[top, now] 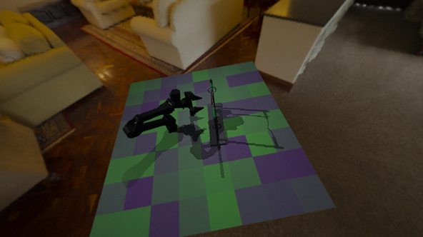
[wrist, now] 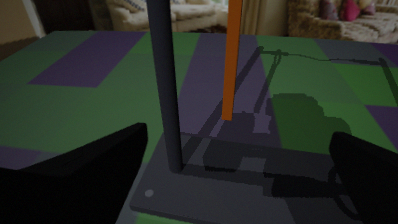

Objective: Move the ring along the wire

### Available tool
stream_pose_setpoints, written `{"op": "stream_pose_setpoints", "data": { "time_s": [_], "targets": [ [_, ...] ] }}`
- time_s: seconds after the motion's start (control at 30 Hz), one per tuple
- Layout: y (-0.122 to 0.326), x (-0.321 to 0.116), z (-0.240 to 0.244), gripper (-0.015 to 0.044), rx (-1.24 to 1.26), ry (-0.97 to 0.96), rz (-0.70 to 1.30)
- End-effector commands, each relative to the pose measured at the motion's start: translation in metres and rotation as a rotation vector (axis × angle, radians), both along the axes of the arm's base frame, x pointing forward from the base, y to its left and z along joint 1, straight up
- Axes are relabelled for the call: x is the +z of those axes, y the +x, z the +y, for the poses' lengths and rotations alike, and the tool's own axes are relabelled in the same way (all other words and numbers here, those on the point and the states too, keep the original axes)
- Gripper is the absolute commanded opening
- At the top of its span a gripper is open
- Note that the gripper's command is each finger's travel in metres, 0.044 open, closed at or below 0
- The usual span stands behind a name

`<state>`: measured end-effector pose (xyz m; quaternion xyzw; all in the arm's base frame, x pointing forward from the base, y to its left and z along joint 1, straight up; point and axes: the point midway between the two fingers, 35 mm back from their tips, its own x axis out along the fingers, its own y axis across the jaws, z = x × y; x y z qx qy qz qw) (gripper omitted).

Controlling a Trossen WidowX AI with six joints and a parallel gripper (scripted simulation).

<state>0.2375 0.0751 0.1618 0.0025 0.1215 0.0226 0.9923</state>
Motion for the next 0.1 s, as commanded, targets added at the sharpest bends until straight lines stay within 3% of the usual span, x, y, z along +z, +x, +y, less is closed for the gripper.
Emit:
{"op": "stream_pose_setpoints", "data": {
  "time_s": [0.0, 0.07],
  "targets": [
    [-0.0002, -0.0006, -0.0010, 0.0440, -0.006, 0.000, 0.001],
    [-0.0002, -0.0006, -0.0010, 0.0440, -0.006, 0.000, 0.001]
  ]
}}
